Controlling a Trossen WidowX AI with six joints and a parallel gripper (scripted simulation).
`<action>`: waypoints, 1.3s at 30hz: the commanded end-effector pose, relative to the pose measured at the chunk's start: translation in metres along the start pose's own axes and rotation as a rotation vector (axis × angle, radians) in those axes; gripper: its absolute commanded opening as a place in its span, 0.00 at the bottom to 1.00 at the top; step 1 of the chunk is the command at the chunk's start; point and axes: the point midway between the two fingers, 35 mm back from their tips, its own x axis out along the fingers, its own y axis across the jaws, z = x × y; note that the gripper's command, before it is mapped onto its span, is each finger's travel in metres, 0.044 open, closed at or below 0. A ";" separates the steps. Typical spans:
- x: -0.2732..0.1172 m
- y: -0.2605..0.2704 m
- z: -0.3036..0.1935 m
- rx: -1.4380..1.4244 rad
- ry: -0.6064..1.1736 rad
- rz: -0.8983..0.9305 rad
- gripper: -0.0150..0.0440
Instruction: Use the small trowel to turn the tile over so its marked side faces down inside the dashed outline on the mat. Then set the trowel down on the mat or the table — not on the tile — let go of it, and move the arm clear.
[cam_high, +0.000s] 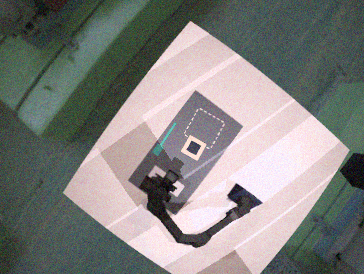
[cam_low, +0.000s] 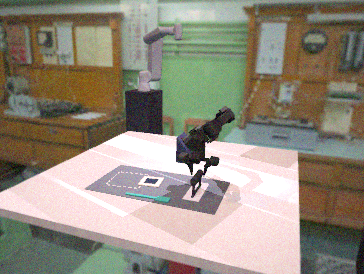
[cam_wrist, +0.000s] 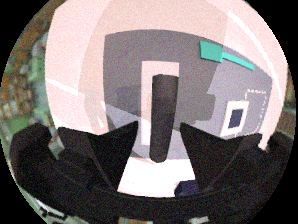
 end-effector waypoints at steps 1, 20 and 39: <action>0.008 0.001 -0.002 0.006 0.006 0.007 0.71; 0.015 0.002 -0.002 0.005 0.006 0.008 0.47; 0.015 0.002 -0.002 -0.100 0.006 0.008 0.47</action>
